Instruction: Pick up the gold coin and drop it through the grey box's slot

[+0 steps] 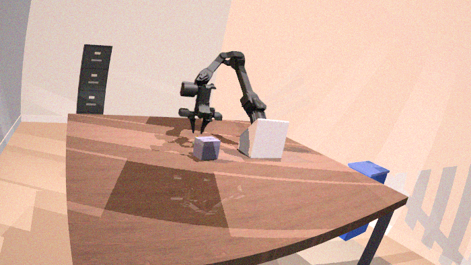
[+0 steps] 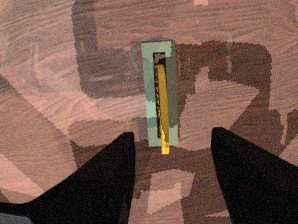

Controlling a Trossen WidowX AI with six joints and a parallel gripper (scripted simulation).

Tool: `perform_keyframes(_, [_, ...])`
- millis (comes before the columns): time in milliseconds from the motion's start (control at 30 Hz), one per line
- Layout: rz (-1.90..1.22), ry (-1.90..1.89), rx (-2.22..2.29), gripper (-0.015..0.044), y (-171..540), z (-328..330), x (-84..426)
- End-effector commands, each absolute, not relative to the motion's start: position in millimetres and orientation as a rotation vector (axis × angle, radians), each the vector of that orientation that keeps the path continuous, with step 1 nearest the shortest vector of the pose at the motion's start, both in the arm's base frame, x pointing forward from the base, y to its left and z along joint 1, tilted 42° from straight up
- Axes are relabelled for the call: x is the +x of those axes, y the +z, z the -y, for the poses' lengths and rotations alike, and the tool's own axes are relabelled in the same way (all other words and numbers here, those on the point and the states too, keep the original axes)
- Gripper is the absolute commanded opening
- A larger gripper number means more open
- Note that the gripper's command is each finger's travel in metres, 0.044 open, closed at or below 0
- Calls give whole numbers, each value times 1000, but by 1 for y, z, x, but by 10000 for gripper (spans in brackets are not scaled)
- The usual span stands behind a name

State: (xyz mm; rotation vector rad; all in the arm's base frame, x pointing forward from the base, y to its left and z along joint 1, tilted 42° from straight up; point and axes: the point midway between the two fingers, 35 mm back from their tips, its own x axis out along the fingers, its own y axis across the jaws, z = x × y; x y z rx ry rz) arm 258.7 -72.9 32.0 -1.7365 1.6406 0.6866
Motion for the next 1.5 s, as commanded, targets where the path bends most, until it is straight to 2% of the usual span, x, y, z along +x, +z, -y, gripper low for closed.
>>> perform_keyframes(0, [-1650, 693, -1739, 161, 25, 79, 257])
perform_keyframes(867, [-1652, 691, -1742, 161, -4, 105, 259])
perform_keyframes(1067, [-1652, 691, -1742, 3, -4, 105, 259])
perform_keyframes(1467, [-1652, 691, -1742, 0, -3, 104, 259])
